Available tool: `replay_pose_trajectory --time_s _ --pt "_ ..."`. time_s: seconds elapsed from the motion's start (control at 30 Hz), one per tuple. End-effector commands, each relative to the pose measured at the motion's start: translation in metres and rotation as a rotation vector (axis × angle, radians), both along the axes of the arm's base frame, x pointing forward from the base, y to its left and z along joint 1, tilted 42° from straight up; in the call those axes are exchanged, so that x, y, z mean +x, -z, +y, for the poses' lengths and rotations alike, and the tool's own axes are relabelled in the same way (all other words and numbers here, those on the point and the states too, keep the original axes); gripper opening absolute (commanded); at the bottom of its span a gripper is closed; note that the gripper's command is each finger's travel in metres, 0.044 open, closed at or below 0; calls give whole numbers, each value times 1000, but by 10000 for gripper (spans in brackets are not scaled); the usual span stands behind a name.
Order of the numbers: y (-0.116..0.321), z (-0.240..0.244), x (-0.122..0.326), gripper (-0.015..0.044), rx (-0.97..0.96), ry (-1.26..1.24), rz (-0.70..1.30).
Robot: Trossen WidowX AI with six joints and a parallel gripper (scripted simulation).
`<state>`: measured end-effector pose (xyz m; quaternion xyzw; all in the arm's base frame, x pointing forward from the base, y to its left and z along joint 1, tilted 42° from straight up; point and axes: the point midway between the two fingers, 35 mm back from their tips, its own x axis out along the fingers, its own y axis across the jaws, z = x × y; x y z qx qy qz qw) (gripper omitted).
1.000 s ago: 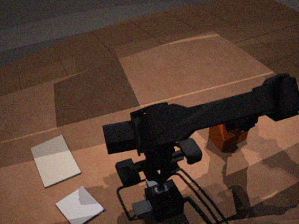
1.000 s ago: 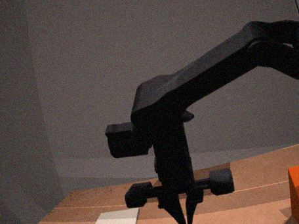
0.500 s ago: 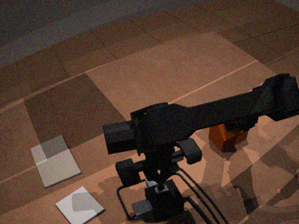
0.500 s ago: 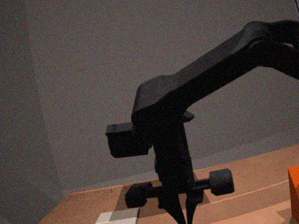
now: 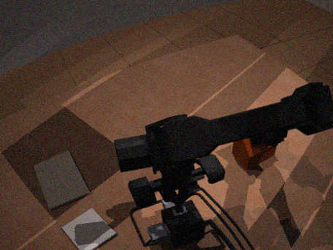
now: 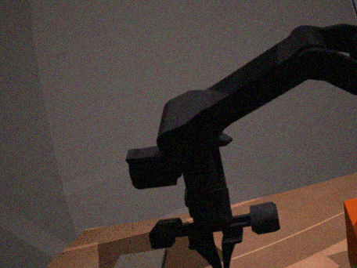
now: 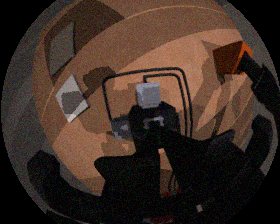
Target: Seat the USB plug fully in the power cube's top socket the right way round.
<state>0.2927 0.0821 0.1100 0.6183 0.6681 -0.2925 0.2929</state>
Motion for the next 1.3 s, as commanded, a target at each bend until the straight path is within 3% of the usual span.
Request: replay_pose_trajectory --time_s 0.0,0.5,0.63,1.27 --pt "1 3 0 0 2 -4 1" --pt "1 3 0 0 2 -4 1" --pt "0 0 0 95 0 0 -1" --pt "-1 0 0 95 0 -1 -1"
